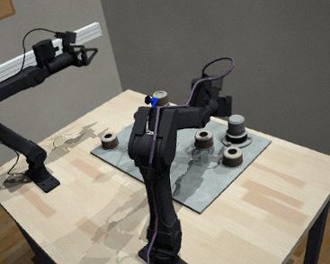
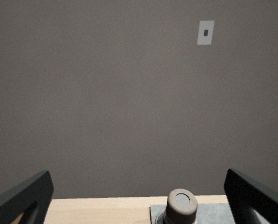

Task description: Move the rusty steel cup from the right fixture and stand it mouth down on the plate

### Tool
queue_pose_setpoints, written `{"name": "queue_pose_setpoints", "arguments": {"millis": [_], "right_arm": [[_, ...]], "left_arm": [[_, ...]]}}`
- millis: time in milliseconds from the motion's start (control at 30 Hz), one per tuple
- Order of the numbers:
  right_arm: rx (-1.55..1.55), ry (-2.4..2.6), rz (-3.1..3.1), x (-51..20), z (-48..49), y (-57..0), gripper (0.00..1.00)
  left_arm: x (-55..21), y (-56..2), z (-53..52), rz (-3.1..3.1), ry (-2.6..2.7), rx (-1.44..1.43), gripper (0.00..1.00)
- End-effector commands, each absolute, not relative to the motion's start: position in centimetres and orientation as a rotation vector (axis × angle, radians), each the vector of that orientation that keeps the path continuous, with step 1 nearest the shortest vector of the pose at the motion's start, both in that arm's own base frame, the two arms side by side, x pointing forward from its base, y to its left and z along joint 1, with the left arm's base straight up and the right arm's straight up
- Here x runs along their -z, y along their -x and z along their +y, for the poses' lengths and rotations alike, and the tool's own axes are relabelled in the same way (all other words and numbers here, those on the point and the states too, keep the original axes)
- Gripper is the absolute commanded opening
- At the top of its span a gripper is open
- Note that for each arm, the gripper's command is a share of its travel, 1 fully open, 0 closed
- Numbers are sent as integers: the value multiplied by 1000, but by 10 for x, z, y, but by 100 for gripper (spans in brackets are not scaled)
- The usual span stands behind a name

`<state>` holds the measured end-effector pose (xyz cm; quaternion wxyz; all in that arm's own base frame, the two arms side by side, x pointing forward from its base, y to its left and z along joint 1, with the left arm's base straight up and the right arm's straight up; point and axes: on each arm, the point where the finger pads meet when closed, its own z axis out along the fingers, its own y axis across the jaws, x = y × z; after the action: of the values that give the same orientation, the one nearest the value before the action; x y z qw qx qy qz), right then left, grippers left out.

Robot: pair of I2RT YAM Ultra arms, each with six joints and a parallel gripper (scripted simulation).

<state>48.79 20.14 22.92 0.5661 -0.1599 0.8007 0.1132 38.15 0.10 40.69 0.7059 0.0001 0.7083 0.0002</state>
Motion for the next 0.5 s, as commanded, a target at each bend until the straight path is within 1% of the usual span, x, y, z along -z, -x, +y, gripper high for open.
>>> {"name": "queue_pose_setpoints", "arguments": {"millis": [0,100,233,400,467], "right_arm": [[-250,337,1823,-267,178,-483,85],[-229,284,1813,-279,158,-479,85],[-191,251,1788,-297,136,-473,85],[-195,247,1770,-308,126,-465,85],[-181,223,1741,-324,115,-461,85]], "left_arm": [[-436,-373,-2,1510,-8,14,100],[-441,-369,-2,1492,-7,15,100],[-431,-377,-2,1522,-6,16,100],[-422,-383,-2,1552,-5,16,100],[-426,-379,-2,1540,-5,16,100]]}}
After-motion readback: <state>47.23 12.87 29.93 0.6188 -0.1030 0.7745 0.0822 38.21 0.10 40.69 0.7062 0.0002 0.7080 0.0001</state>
